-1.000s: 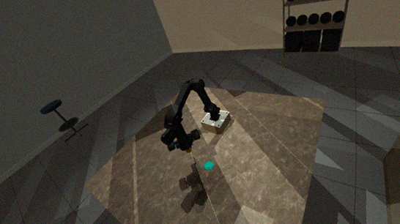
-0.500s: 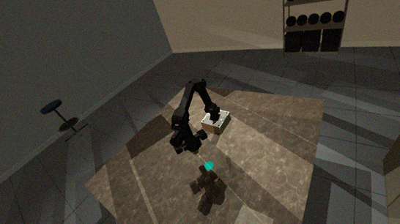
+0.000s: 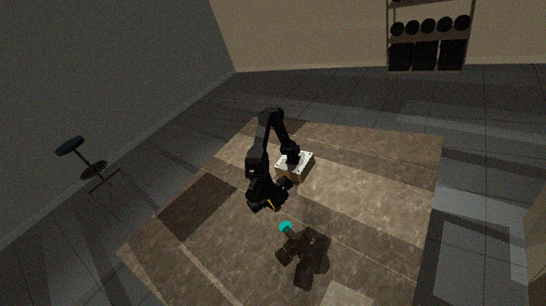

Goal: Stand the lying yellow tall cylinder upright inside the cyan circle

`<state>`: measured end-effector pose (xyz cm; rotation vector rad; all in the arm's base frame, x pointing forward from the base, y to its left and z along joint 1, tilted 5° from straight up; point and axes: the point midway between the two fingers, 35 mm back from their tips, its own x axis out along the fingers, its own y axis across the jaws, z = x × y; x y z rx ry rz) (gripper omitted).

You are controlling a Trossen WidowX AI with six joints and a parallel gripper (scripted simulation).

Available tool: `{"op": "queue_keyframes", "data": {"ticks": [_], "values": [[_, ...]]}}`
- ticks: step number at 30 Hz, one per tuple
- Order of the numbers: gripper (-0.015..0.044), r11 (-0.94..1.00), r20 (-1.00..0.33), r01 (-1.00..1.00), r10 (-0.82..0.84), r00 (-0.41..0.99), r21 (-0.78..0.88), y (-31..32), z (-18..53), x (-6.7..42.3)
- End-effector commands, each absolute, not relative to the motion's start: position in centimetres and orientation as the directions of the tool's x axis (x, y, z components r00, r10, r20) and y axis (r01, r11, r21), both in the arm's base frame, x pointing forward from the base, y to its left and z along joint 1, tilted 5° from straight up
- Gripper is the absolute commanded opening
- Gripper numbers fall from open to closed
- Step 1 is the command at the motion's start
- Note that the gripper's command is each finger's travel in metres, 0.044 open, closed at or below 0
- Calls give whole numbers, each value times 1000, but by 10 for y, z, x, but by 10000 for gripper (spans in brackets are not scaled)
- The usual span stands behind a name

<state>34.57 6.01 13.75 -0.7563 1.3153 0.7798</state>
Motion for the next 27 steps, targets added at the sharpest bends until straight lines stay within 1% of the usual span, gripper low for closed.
{"op": "queue_keyframes", "data": {"ticks": [1,27], "values": [[105,530,-994,-847,64,93,-45,63,138,346],[105,618,-957,-785,196,212,-47,68,119,375]]}}
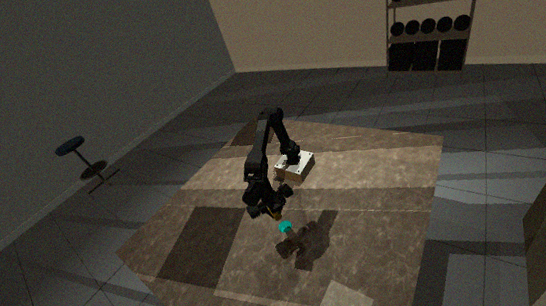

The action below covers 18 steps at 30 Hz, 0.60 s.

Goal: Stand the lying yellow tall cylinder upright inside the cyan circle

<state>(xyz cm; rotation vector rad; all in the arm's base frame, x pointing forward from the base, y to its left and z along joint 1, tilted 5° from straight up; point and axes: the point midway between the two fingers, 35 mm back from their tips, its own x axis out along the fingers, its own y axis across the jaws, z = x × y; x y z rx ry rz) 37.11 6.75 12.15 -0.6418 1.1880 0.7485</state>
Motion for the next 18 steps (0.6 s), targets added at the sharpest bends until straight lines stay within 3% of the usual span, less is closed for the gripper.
{"op": "queue_keyframes", "data": {"ticks": [1,18], "values": [[105,621,-955,-783,201,217,-47,68,118,376],[105,666,-913,-745,280,296,-37,69,108,393]]}}
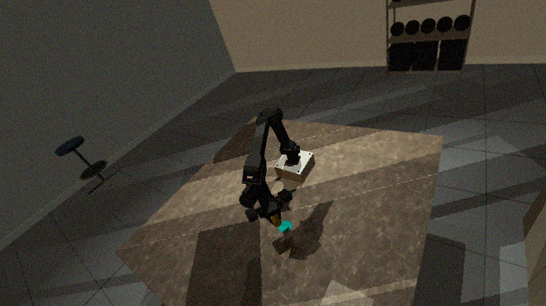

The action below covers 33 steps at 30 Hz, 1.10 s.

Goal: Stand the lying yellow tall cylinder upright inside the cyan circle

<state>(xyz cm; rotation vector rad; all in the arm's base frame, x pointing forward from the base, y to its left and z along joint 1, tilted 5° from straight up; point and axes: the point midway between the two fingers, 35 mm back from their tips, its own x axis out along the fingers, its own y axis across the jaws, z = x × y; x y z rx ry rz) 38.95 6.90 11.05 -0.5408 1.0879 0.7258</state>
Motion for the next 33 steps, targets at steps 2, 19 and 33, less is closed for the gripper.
{"op": "queue_keyframes", "data": {"ticks": [2,19,33], "values": [[105,671,-908,-741,289,305,-35,69,107,395],[105,705,-852,-709,359,380,-19,69,101,409],[105,726,-799,-688,412,437,-2,68,97,419]]}}
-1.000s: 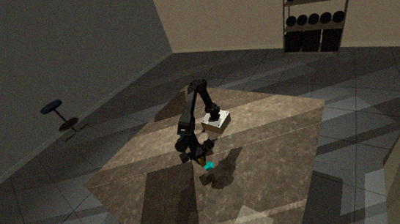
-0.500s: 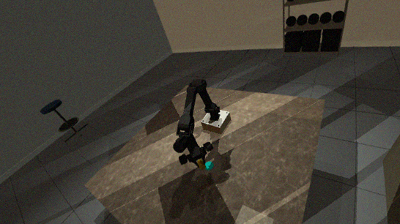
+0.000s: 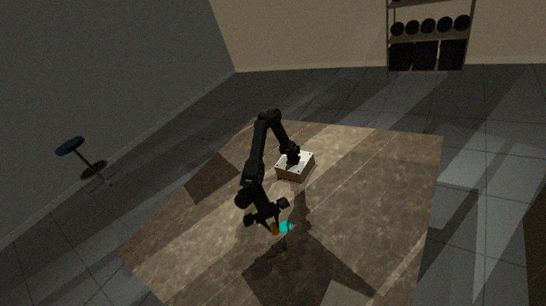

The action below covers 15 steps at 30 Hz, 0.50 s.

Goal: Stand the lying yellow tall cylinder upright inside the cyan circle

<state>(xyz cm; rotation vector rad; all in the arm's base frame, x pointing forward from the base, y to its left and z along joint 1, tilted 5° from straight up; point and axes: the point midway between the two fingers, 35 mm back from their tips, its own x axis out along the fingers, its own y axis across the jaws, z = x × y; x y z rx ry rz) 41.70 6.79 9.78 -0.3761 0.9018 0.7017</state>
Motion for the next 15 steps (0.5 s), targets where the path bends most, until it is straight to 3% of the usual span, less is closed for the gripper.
{"op": "queue_keyframes", "data": {"ticks": [1,15], "values": [[105,727,-795,-687,416,441,-1,67,97,420],[105,741,-736,-671,464,494,17,65,94,428]]}}
